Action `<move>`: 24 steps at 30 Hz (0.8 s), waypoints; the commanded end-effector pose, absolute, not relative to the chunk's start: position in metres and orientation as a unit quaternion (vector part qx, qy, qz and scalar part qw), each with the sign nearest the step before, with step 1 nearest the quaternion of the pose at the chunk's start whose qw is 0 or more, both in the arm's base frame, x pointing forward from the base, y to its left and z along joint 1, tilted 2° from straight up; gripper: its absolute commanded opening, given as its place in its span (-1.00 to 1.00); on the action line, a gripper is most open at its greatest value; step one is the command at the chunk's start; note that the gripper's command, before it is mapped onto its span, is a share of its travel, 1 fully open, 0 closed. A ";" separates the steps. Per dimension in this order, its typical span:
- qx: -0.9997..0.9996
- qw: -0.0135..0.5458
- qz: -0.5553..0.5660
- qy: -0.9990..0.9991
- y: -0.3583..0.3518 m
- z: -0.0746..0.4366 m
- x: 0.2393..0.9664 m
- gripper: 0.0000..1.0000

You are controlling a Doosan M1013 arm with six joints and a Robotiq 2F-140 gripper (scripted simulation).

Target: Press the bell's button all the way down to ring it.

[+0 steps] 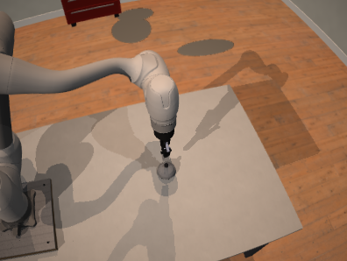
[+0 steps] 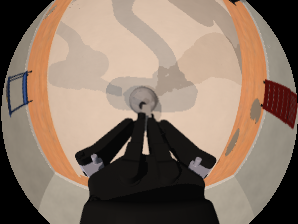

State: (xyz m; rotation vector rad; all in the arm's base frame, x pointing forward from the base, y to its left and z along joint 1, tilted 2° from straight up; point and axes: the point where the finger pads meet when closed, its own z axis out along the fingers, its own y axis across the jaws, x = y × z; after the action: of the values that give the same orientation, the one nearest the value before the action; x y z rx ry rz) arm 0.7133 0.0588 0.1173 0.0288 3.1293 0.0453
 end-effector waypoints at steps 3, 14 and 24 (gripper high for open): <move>0.009 0.006 0.015 1.000 0.058 0.131 0.713 -1.00; 0.009 0.006 0.015 1.000 0.058 0.146 0.713 -1.00; 0.009 0.006 0.015 1.000 0.058 0.148 0.713 -1.00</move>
State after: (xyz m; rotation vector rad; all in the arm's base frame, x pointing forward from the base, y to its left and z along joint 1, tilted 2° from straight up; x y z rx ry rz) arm 0.7130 0.0579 0.1478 0.0288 3.1294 0.0453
